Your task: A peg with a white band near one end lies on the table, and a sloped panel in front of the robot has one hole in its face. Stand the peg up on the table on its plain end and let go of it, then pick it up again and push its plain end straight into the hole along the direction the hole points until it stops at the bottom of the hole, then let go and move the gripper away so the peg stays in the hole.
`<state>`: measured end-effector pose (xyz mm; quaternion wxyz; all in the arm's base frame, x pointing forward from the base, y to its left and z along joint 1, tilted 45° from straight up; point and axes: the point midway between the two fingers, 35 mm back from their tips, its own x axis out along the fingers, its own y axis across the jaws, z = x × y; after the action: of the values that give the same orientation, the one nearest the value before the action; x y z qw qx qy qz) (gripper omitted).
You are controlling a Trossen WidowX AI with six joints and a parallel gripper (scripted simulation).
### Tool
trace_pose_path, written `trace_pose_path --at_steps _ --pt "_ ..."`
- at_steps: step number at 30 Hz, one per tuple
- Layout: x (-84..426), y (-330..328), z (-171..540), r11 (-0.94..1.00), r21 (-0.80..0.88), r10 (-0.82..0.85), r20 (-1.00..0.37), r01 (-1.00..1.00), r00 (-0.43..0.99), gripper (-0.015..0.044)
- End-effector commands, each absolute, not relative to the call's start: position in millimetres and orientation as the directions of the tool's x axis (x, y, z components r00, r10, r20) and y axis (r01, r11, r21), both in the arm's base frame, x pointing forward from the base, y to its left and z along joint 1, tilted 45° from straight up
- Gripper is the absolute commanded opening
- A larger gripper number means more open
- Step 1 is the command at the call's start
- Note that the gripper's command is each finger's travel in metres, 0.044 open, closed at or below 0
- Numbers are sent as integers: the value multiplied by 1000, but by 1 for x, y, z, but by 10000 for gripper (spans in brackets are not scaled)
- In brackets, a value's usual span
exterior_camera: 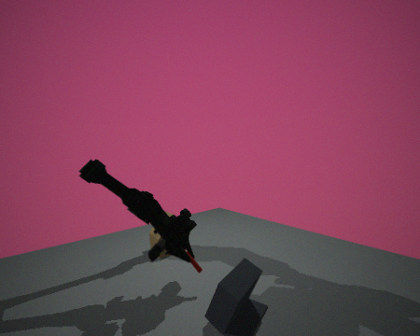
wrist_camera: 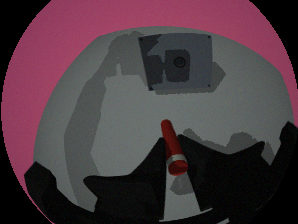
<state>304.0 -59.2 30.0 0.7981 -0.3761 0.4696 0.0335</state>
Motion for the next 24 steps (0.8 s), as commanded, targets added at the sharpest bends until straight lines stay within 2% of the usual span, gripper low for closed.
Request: trace_pose_path --at_steps 1,24 --pt "305 -59 30 702 -578 -286 -764 -416 579 0" --pt "315 -56 37 623 -655 -223 -673 -427 705 0"
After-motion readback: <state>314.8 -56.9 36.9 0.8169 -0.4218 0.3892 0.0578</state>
